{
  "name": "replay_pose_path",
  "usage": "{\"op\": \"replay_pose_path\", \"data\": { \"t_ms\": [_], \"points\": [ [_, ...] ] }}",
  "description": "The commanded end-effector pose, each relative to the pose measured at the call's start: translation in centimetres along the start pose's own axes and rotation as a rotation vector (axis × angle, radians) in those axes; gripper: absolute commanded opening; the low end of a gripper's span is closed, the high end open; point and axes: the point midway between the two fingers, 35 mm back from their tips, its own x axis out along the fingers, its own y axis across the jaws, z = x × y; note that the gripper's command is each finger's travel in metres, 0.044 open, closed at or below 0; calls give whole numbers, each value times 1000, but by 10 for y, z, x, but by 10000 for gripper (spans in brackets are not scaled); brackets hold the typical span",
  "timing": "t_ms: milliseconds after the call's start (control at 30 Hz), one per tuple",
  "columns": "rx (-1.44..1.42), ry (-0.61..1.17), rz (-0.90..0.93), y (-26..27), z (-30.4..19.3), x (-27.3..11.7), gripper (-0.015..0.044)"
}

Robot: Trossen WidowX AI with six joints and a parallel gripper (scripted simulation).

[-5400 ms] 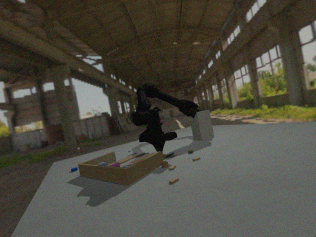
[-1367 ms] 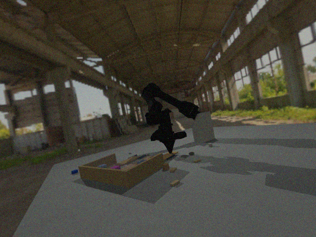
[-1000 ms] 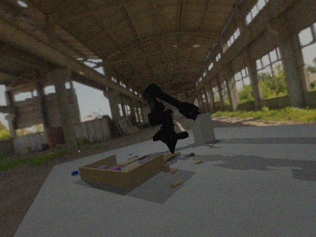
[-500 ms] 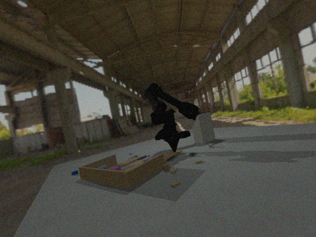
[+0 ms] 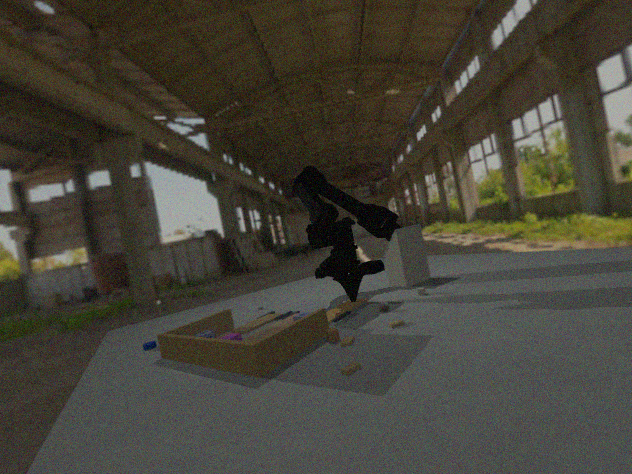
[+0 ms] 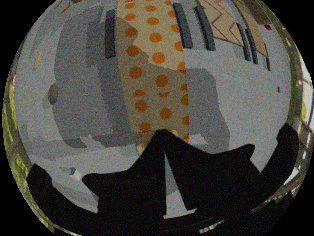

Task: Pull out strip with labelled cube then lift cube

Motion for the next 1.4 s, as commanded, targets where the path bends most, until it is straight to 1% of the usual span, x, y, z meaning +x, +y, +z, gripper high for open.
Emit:
{"op": "replay_pose_path", "data": {
  "t_ms": [0, 800, 1367],
  "points": [
    [-12, 30, 2, 1, -16, 5, 0],
    [-13, 32, 2, 1, -48, 4, 0],
    [-13, 32, 2, 1, -48, 4, 0]
  ]
}}
